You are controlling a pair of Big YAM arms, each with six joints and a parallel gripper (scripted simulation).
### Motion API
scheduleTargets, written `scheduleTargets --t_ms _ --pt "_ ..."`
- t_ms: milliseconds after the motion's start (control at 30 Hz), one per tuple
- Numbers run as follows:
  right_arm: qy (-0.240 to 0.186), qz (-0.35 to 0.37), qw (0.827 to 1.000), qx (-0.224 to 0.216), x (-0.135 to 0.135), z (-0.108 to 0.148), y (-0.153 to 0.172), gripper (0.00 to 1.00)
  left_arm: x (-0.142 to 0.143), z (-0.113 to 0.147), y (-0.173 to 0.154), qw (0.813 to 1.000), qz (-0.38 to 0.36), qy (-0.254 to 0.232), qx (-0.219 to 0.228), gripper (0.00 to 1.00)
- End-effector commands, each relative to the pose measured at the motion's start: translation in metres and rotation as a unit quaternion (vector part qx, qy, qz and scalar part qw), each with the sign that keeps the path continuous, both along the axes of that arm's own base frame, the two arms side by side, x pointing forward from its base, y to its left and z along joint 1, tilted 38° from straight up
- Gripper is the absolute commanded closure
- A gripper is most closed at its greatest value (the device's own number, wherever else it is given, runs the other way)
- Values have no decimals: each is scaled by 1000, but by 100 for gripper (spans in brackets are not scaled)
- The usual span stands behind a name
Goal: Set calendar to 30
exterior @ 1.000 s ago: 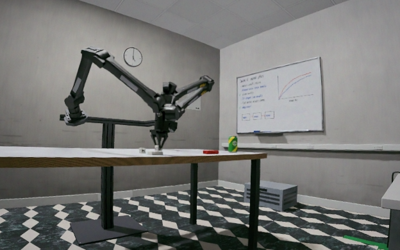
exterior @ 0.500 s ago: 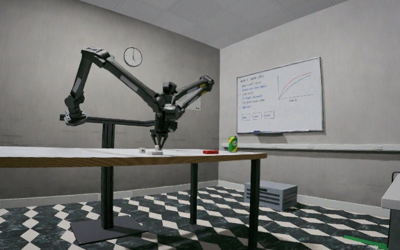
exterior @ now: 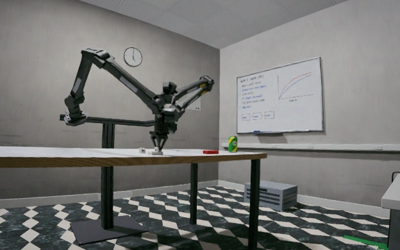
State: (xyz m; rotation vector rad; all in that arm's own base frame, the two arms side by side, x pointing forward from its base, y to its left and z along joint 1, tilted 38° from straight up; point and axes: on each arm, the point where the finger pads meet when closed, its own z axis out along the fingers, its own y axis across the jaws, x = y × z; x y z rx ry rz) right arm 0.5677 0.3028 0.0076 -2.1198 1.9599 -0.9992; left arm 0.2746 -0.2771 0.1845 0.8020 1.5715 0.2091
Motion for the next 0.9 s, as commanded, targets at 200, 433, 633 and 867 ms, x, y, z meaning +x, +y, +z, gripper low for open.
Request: scheduleTargets --t_ms 200,433,633,867 --pt "-1 -13 1000 4 16 -15 -10 76 0 0 -3 1000 0 1 -1 0" --pt "-8 -10 1000 10 8 12 9 76 0 0 -3 1000 0 1 -1 0" --pt "-8 -10 1000 10 8 12 9 76 0 0 -3 1000 0 1 -1 0" --pt "-8 -9 1000 10 8 12 9 46 0 0 -3 1000 0 1 -1 0"
